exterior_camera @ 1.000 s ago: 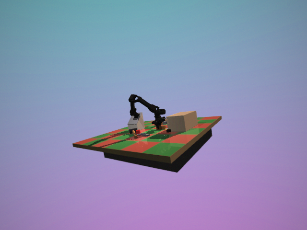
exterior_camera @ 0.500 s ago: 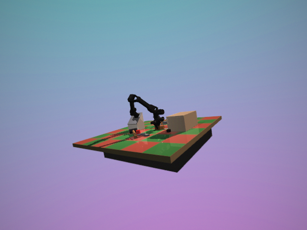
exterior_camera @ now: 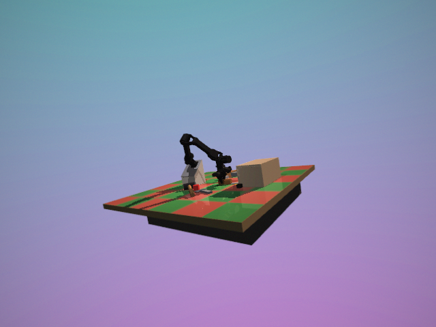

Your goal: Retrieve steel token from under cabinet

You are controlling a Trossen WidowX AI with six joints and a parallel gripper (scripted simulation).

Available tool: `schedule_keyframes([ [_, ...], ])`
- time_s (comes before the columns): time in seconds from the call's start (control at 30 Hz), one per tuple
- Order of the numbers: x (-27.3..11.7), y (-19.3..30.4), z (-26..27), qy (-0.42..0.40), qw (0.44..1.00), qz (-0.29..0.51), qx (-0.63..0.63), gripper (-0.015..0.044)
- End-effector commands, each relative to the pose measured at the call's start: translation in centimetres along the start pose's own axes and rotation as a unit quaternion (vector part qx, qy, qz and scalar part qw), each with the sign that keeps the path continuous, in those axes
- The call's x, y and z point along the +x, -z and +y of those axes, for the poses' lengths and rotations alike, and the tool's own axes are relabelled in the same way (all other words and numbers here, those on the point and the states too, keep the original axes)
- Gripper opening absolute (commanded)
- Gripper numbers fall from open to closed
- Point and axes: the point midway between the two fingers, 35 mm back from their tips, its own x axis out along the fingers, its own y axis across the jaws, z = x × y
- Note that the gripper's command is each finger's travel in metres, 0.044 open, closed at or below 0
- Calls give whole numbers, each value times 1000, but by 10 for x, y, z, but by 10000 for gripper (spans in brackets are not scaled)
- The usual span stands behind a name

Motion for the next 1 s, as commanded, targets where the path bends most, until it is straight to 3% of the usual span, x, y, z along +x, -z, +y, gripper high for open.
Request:
schedule_keyframes([
  [0.0,1,9,1,0,1000,4,-5,0],
  [0.97,1,40,-2,0,1000,4,-6,0],
])
